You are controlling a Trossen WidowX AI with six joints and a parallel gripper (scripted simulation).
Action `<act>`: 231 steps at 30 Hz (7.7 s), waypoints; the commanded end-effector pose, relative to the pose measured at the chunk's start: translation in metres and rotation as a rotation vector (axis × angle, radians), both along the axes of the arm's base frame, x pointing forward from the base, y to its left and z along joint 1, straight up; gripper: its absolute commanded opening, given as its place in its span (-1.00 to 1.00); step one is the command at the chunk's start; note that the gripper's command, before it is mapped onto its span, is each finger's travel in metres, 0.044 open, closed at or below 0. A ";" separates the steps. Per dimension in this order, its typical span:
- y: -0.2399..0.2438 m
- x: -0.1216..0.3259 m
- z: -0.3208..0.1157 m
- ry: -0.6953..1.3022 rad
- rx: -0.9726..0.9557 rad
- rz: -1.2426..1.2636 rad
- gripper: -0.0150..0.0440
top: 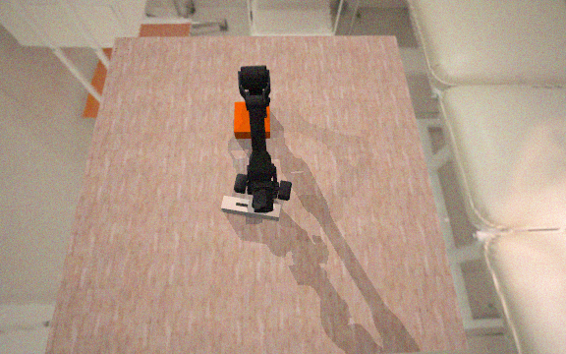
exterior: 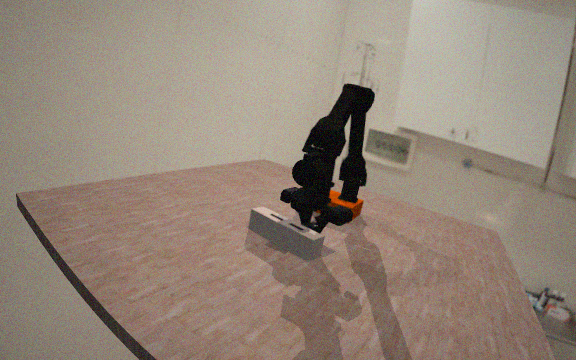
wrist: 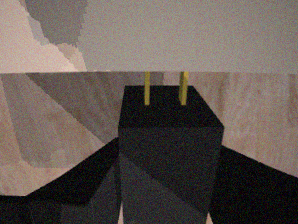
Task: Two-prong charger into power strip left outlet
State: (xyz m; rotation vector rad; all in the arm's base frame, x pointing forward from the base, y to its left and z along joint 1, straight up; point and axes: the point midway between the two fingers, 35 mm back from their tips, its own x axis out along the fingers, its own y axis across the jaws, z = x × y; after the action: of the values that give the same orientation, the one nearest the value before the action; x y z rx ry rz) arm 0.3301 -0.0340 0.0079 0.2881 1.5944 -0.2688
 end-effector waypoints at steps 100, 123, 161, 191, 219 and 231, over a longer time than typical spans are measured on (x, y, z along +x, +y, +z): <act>-0.006 0.020 0.001 -0.003 0.006 0.002 -0.49; -0.009 0.029 0.003 -0.004 0.005 0.002 -0.49; -0.007 0.018 0.000 0.036 0.014 0.002 0.84; -0.005 0.012 0.000 0.016 0.010 0.002 1.00; -0.001 0.003 -0.001 0.001 0.007 0.002 1.00; 0.003 -0.008 -0.001 0.002 0.007 0.002 1.00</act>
State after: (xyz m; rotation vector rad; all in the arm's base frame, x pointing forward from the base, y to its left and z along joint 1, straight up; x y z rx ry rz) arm 0.3247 -0.0315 0.0068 0.2905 1.6010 -0.2588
